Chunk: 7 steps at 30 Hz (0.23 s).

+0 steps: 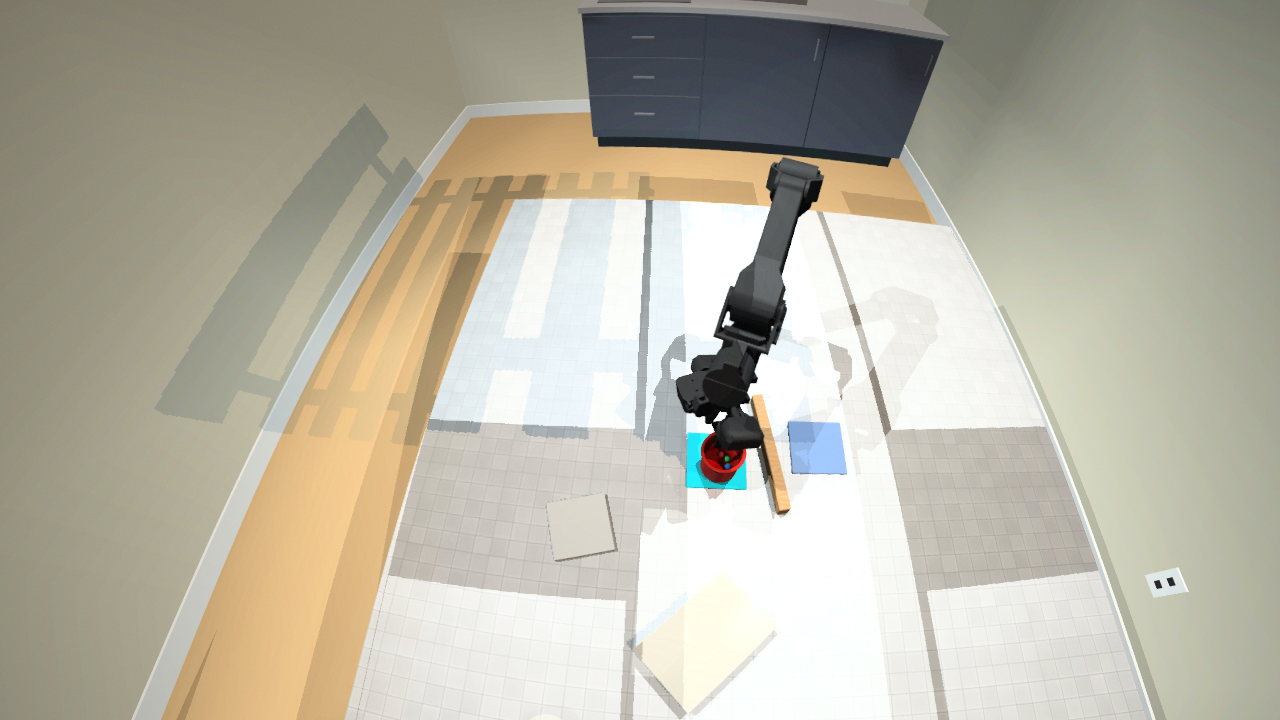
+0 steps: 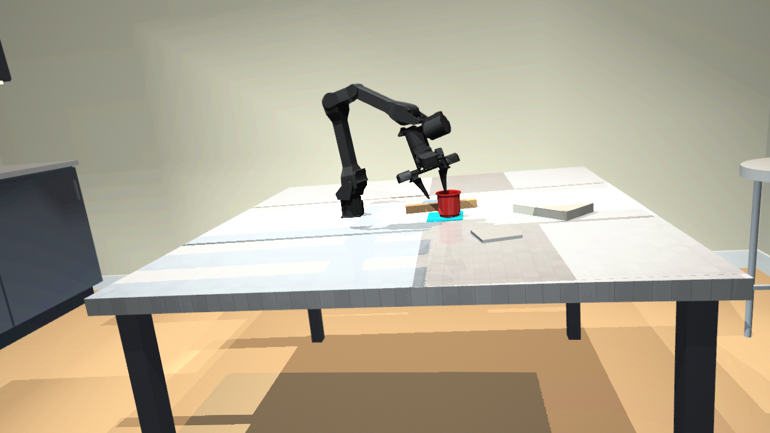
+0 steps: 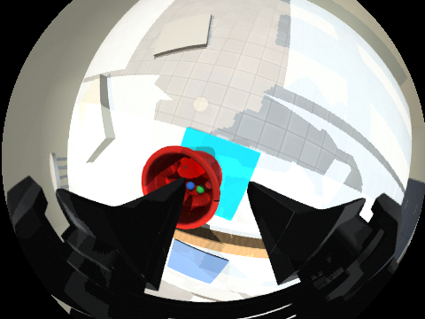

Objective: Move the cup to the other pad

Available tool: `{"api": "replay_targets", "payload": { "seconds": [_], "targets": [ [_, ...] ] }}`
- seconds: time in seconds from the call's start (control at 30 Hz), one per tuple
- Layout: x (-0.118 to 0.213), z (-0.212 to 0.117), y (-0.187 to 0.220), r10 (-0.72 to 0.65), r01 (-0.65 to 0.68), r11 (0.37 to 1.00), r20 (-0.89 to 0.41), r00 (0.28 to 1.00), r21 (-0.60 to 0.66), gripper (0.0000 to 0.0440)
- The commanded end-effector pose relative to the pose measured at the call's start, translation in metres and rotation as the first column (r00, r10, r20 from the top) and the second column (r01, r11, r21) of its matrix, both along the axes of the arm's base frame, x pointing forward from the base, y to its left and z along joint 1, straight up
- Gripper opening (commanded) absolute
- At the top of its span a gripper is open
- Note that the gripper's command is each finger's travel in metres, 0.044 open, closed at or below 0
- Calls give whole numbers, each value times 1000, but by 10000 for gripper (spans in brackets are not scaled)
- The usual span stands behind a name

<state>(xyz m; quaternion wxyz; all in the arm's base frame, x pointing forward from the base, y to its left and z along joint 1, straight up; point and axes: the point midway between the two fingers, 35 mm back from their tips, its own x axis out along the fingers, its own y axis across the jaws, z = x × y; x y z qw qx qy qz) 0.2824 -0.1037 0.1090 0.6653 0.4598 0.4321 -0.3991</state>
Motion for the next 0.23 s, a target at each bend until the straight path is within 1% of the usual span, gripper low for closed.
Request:
{"api": "replay_targets", "payload": {
  "seconds": [0.0,0.07,0.2],
  "targets": [
    [-2,9,-1,4,-4,1000,20,1000,-2,260],
    [-2,16,-2,3,-3,1000,36,999,-7,270],
    [-3,32,-6,1,0,1000,71,997,-20,313]
  ]
}}
